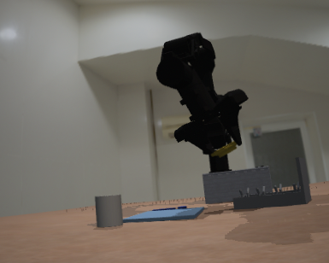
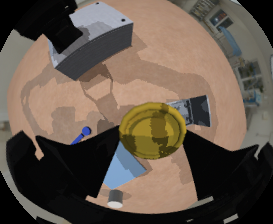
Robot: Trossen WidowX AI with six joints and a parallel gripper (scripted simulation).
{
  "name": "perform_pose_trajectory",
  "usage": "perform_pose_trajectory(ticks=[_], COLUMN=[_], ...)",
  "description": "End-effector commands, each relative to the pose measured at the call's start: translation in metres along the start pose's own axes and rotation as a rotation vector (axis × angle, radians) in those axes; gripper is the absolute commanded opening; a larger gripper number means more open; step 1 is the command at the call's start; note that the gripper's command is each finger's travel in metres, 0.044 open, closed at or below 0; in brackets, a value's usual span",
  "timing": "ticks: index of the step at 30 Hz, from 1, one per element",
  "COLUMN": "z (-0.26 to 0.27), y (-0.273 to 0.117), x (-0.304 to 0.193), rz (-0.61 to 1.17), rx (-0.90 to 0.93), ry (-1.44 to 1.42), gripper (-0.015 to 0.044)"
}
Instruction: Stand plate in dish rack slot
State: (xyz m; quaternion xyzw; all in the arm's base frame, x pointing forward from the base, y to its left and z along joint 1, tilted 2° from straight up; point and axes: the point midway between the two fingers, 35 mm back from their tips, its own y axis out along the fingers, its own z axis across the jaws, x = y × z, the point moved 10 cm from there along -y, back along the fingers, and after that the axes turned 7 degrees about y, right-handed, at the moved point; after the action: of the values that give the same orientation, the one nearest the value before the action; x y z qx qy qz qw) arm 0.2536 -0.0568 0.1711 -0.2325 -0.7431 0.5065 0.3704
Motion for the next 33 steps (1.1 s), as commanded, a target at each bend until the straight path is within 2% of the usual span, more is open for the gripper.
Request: perform_pose_trajectory(ticks=[1,33], z=[0.011,0.099], y=[0.017,0.107], x=[-0.012,-0.047], rz=[-0.098,-0.618], rx=[-0.063,-0.701], ry=[0.084,0.67], gripper=[0.0,0.0])
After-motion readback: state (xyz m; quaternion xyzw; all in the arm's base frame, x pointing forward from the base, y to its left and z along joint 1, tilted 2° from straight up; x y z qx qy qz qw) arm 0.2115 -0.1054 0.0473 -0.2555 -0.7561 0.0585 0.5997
